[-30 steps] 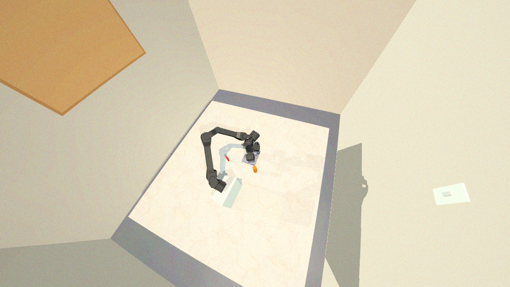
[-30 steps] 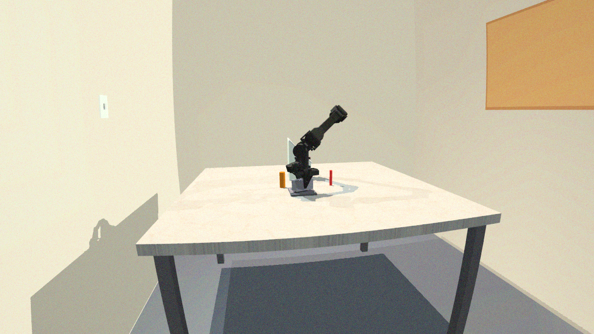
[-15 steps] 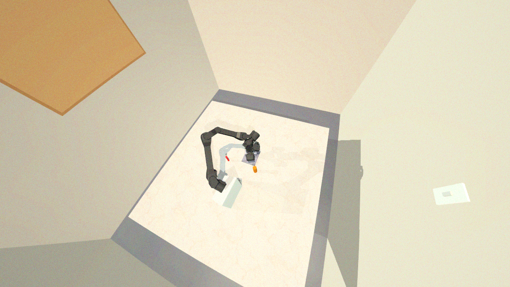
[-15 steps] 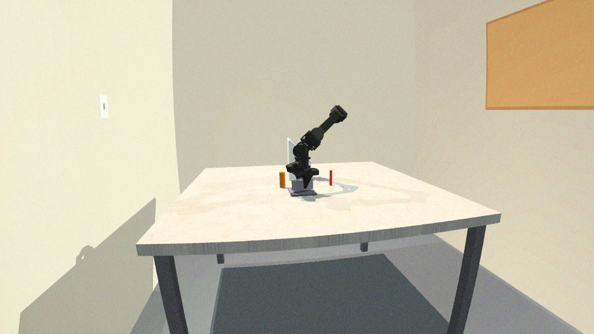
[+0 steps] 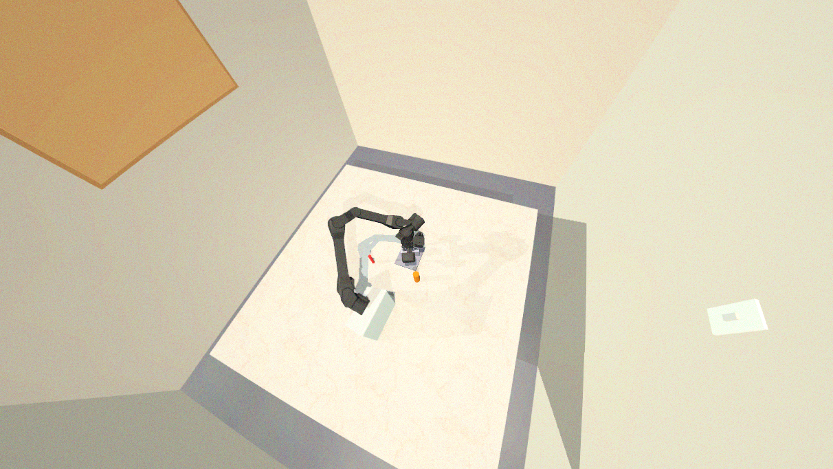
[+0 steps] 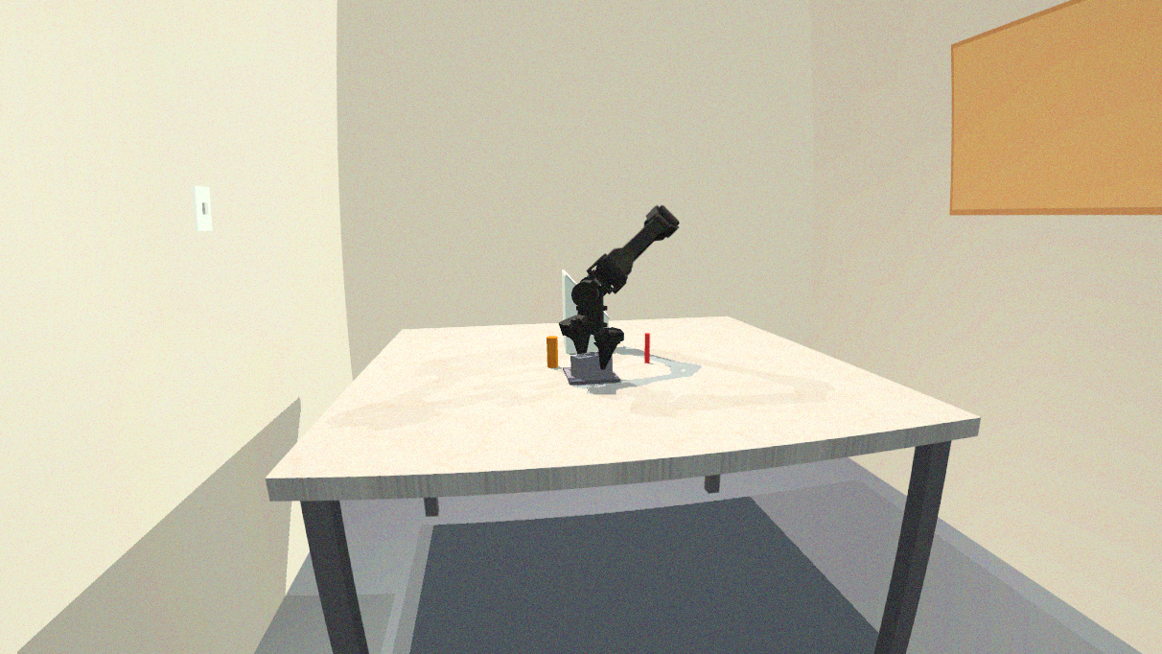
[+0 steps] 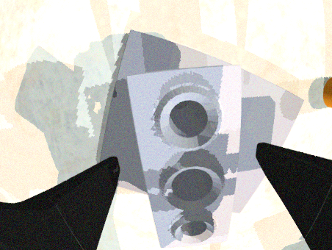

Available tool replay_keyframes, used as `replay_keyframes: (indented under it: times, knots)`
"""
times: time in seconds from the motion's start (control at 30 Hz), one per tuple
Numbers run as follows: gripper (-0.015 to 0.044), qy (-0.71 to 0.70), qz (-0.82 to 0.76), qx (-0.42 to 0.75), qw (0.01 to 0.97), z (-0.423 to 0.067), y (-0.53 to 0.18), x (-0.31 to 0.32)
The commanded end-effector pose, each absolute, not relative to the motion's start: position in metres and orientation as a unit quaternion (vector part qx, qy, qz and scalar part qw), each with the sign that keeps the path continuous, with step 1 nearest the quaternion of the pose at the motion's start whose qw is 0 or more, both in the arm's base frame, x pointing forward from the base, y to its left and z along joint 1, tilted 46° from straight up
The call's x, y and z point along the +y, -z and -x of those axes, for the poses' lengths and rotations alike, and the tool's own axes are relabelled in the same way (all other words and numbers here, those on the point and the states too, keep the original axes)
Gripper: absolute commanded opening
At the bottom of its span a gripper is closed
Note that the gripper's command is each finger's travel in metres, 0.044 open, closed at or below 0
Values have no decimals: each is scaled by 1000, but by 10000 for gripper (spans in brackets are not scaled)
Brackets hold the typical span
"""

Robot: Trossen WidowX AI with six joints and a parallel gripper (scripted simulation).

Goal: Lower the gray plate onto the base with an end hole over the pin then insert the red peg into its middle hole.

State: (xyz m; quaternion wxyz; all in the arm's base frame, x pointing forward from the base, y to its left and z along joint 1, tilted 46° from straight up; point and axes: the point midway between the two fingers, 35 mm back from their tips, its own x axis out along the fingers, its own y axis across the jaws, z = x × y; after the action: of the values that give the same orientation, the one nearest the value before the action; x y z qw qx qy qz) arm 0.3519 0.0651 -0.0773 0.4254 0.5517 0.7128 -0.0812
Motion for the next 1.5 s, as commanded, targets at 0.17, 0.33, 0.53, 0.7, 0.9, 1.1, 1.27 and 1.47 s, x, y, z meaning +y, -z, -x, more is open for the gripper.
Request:
replay_keyframes:
  times: [0.17,0.33,0.53,0.7,0.9,1.1,1.27,1.47]
  knots:
    - [440,84,-552,712,426,-358,2,-15]
    - [440,83,-552,712,426,-359,2,-20]
    - [440,82,-549,712,429,-347,-23,0]
    - [440,77,-545,713,434,-312,-68,37]
    - [440,67,-541,715,438,-258,-104,76]
    - [440,60,-539,716,439,-223,-115,93]
    - [440,61,-539,716,439,-222,-110,91]
    - [440,60,-539,716,439,-221,-91,110]
